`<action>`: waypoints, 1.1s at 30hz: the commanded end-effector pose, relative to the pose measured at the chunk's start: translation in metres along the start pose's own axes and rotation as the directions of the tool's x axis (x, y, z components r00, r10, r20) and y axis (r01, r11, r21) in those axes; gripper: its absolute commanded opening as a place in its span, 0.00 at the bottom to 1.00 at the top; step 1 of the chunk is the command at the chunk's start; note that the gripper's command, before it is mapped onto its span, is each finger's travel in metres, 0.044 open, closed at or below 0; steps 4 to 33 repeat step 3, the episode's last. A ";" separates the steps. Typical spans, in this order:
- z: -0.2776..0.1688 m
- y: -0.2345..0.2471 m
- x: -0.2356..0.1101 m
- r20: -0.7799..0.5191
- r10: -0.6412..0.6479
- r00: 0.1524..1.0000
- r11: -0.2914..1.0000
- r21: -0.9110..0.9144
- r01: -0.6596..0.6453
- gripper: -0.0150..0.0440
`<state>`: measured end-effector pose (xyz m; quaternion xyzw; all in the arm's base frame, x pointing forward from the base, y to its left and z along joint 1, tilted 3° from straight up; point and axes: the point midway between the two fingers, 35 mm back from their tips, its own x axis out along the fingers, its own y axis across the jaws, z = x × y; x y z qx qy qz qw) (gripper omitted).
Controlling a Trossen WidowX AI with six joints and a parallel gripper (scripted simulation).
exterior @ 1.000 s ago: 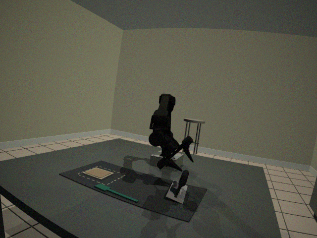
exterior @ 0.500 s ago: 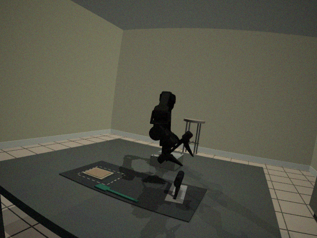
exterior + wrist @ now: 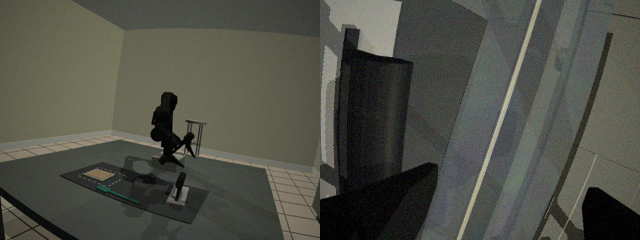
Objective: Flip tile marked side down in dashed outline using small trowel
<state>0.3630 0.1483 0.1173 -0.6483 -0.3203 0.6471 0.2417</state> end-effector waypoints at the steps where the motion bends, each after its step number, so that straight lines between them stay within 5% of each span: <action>1: 0.000 0.000 0.000 0.002 -0.001 1.000 1.000 -0.002 0.001 0.76; 33: 0.000 0.000 0.000 0.002 -0.001 1.000 1.000 -0.002 0.001 0.76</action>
